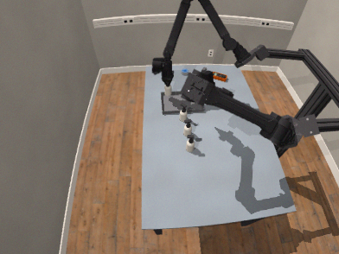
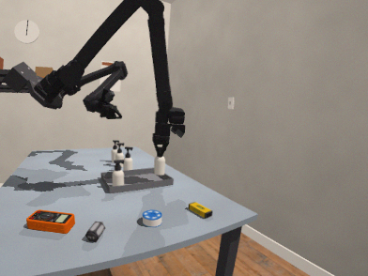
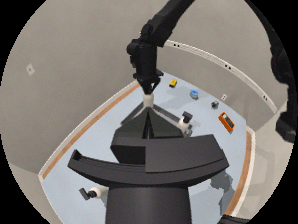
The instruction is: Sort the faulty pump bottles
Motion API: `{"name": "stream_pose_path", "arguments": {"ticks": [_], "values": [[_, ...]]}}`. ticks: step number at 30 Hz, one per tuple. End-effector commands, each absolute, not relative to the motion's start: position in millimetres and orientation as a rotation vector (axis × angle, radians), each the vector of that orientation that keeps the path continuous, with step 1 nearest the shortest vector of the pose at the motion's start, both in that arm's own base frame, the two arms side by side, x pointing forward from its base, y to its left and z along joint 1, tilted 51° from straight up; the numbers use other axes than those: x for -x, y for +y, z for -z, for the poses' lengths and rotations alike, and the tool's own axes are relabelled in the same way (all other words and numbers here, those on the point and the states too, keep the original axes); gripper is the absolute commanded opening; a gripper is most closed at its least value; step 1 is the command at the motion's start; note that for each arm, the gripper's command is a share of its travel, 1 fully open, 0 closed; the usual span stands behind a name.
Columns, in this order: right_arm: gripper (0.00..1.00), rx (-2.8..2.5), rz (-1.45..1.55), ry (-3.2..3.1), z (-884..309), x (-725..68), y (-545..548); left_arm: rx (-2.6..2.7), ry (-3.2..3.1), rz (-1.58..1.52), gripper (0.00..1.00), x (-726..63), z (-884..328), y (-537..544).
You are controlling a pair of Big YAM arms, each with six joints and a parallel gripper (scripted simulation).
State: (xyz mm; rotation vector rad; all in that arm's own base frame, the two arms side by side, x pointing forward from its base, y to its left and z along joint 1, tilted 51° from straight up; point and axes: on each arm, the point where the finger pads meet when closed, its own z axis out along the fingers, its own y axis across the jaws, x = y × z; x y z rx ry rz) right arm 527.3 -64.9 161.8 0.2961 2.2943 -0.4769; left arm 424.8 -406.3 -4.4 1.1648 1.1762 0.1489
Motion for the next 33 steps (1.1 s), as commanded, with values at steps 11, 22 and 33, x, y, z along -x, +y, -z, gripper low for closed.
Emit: {"name": "stream_pose_path", "arguments": {"ticks": [11, 22, 33], "values": [[0.22, -0.3, 0.486, 2.287, -151.5, -546.9, -81.5, -1.16, 1.161, -0.143, 0.0, -422.7, 1.4, -410.9], [0.22, -0.3, 0.486, 2.287, -141.7, -556.4, -88.2, -1.16, 1.161, -0.143, 0.0, -422.7, 1.4, -410.9], [0.22, -0.292, 0.478, 2.269, -144.2, -565.1, -87.7, -1.16, 1.161, -0.143, 0.0, -422.7, 1.4, -410.9]]}}
